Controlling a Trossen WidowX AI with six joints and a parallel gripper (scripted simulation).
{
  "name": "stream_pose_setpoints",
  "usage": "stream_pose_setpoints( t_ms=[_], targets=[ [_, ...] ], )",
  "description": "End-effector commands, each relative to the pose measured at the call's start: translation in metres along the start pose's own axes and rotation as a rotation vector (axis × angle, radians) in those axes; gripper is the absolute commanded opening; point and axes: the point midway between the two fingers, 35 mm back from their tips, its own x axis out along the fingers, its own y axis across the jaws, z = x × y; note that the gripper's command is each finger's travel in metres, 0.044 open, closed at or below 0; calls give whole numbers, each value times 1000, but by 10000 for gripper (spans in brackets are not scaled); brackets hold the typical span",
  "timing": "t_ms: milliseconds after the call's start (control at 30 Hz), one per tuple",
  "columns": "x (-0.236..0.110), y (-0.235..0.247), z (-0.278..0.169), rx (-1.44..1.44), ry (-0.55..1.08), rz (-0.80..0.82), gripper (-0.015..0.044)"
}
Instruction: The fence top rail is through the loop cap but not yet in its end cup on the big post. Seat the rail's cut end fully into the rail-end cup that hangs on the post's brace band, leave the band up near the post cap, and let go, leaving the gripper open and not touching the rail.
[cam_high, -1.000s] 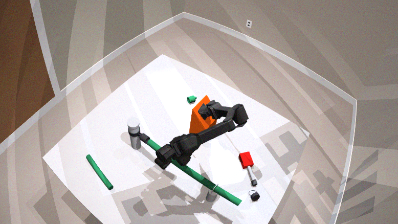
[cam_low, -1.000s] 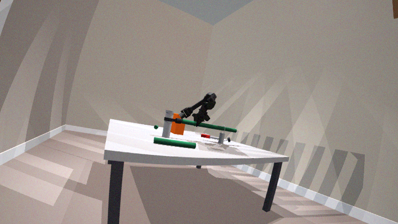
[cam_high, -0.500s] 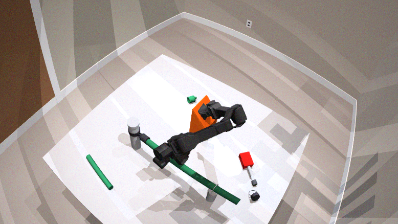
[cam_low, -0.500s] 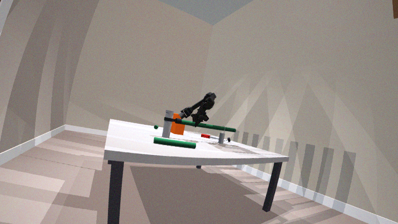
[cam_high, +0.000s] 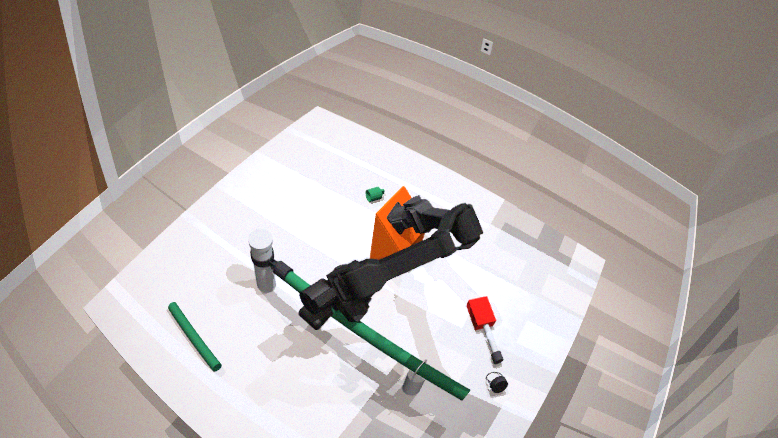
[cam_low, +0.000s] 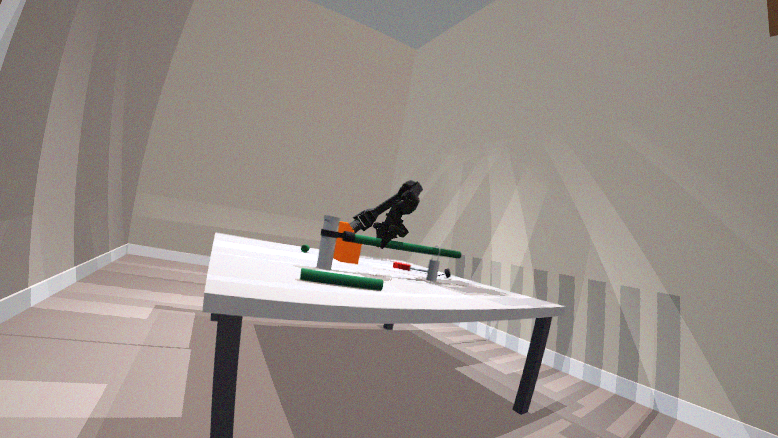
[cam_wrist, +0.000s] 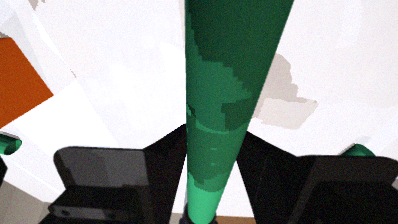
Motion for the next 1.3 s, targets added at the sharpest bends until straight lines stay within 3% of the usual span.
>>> stream_pose_setpoints(
  t_ms=[0,1267],
  targets=[
    [-2,2,-9,5,21,-1,0],
    [-1,0,-2,-1,5,0,0]
  ],
)
